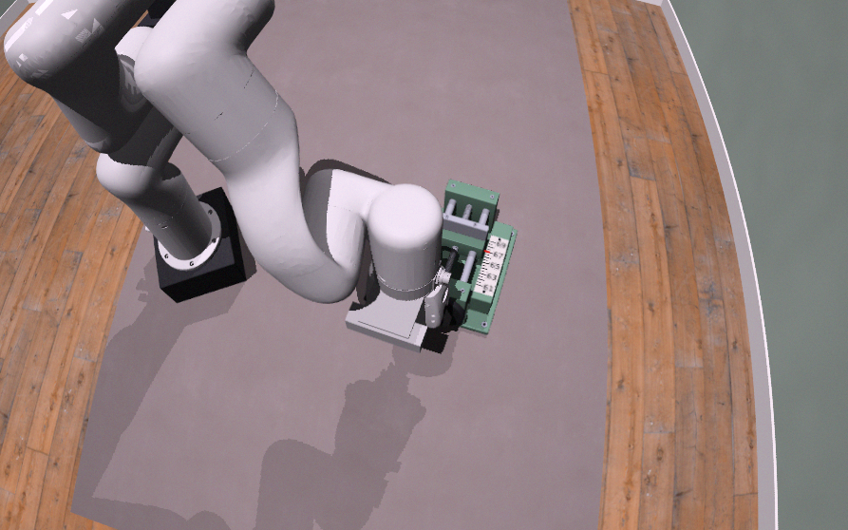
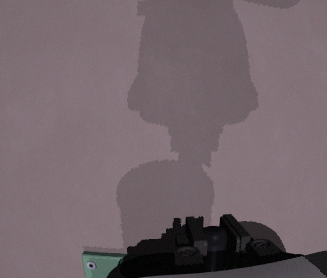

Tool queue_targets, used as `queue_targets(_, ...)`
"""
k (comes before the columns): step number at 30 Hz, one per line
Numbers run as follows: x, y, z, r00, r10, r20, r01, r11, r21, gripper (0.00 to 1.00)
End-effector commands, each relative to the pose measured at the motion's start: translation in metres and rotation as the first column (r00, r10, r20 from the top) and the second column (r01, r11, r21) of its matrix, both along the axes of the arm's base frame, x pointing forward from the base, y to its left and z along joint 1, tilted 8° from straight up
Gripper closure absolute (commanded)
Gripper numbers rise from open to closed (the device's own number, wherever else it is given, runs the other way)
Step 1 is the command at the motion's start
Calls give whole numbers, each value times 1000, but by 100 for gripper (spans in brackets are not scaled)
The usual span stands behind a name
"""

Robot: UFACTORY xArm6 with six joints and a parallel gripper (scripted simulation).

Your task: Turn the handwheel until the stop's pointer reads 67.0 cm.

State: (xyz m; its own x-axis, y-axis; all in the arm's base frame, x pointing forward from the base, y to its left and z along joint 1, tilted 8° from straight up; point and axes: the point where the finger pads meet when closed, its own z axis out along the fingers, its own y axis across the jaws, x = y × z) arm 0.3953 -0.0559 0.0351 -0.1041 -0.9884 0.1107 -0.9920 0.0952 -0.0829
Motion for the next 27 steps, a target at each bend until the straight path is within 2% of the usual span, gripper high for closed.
queue_targets(1,0,0,-1,1000,0,1,0,1000,0,94)
queue_targets(27,-4,0,-8,1000,0,1,0,1000,0,94)
